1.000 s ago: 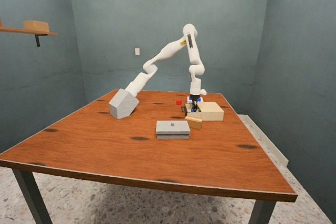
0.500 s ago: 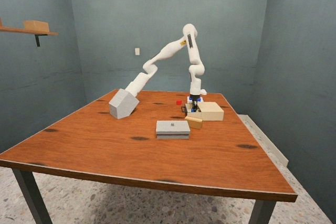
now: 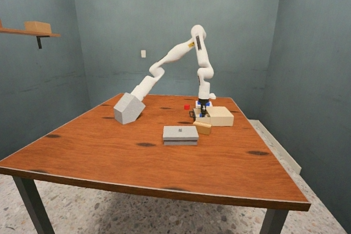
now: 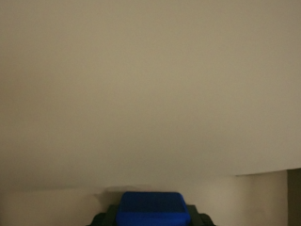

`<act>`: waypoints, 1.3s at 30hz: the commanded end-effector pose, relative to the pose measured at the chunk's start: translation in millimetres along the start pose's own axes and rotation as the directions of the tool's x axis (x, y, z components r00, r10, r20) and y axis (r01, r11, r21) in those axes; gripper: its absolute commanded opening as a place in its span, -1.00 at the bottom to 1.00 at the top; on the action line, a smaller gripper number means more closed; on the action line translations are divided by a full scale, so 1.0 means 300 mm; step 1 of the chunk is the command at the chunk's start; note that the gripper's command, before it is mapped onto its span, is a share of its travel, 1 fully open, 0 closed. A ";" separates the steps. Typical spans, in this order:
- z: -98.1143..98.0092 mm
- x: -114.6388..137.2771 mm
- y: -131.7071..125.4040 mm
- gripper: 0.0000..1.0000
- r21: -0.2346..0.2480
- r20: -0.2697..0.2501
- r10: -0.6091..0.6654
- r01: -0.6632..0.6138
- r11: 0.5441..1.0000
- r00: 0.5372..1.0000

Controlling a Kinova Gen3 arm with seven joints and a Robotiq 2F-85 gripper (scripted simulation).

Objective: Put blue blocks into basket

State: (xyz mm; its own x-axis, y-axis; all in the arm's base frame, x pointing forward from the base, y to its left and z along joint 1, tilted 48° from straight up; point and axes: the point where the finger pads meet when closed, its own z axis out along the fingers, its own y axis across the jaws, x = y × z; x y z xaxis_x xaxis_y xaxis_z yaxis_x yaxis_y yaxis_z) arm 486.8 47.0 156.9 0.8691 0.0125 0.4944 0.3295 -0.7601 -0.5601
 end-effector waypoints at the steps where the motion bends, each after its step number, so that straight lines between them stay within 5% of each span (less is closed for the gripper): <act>1: 0.003 0.000 -0.001 -0.80 -0.001 -0.002 -0.001 0.001 1.000 1.000; 39: -0.038 0.004 0.001 -0.80 -0.002 -0.004 -0.001 0.001 1.000 1.000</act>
State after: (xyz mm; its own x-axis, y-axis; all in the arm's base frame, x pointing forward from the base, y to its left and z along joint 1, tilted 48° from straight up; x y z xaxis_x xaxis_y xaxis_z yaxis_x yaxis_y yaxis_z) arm 485.6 45.4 160.7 0.8677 0.0123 0.4970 0.3319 -0.7586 -0.5607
